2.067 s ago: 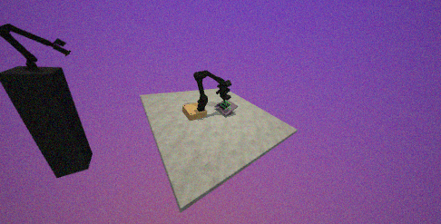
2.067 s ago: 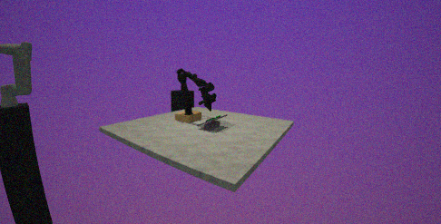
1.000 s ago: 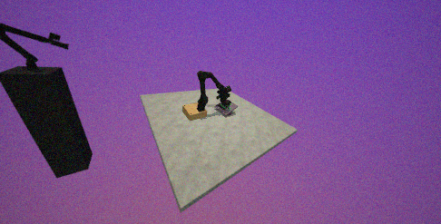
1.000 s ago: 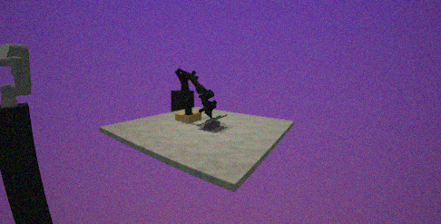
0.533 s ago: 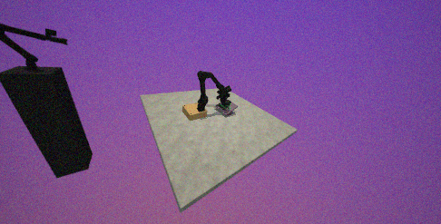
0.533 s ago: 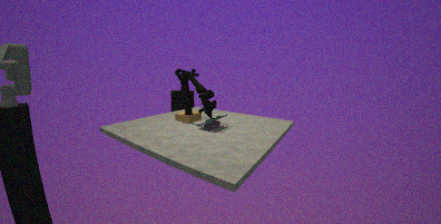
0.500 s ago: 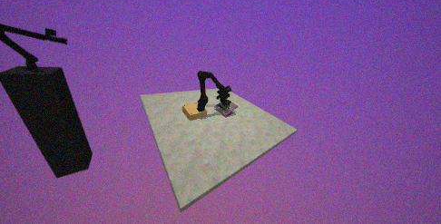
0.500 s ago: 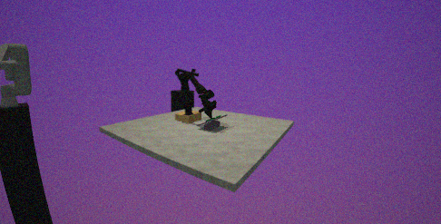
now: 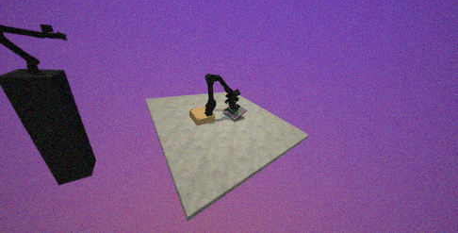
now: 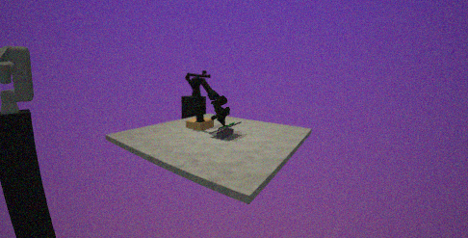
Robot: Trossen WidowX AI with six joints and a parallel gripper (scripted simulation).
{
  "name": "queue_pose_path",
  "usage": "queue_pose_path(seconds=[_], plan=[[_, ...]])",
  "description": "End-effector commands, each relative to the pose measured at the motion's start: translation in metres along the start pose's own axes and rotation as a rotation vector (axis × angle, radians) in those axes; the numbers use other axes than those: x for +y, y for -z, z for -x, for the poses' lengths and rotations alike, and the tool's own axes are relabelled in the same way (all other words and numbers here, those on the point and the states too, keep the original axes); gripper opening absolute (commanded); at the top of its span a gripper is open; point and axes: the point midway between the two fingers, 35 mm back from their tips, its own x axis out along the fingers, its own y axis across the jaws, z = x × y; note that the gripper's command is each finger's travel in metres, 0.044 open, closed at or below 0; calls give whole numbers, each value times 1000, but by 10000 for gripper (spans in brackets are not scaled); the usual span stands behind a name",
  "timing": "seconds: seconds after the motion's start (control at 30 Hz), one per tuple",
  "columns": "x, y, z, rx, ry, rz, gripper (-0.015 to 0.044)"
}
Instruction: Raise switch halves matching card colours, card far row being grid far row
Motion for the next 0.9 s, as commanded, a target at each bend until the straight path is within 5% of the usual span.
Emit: queue_pose_path(seconds=[0.0, 0.87], plan=[[1, -1, -1, -4, -4, 3, 0], [0, -2, 7, 3, -1, 1, 0]])
